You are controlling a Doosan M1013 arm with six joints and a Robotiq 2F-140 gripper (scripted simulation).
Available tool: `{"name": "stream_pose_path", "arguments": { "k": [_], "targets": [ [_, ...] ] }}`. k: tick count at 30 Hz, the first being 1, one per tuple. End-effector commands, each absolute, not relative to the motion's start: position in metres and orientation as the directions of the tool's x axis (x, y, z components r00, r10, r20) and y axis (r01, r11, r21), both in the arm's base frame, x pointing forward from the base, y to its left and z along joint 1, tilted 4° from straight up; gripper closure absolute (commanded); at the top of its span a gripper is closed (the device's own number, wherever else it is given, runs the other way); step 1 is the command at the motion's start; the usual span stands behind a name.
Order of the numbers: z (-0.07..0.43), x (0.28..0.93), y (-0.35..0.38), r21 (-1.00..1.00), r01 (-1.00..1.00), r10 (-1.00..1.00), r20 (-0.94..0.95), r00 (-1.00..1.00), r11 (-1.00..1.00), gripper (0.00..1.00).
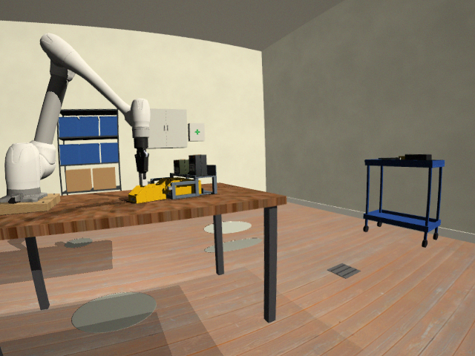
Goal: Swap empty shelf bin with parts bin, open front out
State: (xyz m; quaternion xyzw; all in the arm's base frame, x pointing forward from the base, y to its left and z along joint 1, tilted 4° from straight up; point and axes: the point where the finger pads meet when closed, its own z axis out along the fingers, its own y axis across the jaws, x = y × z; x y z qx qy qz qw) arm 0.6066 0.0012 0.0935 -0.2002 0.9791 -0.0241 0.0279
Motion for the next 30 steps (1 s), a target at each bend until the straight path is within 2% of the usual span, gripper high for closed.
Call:
{"name": "stream_pose_path", "arguments": {
  "k": [1, 30],
  "targets": [
    [0.086, 0.604, 0.0, -0.057, -0.39, -0.393, -0.041, -0.919, 0.919, 0.76],
    [0.063, 0.605, -0.001, -0.057, -0.39, -0.393, -0.041, -0.919, 0.919, 0.76]
  ]
}}
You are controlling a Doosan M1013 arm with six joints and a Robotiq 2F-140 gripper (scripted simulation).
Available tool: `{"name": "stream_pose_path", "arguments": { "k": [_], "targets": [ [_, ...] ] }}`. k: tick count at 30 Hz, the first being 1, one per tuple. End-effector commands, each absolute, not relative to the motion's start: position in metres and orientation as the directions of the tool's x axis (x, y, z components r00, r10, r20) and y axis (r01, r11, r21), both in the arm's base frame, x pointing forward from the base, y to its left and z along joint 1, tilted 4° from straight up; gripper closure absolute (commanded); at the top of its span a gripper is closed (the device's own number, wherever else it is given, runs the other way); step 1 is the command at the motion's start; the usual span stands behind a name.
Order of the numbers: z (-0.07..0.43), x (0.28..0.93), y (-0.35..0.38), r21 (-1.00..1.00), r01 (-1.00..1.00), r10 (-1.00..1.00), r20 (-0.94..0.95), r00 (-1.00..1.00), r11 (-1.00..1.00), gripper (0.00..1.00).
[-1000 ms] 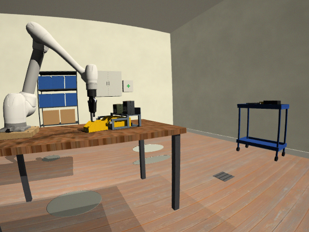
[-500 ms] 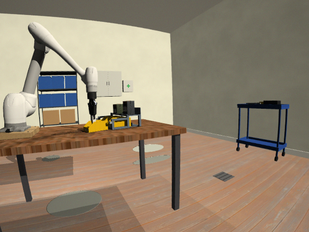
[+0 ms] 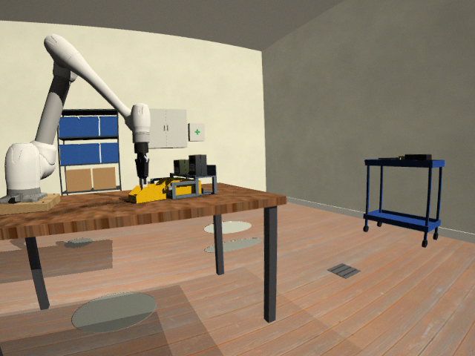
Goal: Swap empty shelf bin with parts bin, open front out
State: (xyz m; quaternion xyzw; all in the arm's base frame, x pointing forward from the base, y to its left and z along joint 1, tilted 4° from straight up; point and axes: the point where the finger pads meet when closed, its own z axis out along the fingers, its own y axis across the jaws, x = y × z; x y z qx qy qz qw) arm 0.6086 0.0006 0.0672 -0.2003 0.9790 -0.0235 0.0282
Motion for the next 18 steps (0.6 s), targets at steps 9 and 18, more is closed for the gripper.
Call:
{"name": "stream_pose_path", "arguments": {
  "k": [9, 18],
  "targets": [
    [0.0628, 0.6051, -0.0012, -0.057, -0.39, -0.393, -0.041, -0.919, 0.919, 0.76],
    [0.0628, 0.6051, -0.0012, -0.057, -0.39, -0.393, -0.041, -0.919, 0.919, 0.9]
  ]
}}
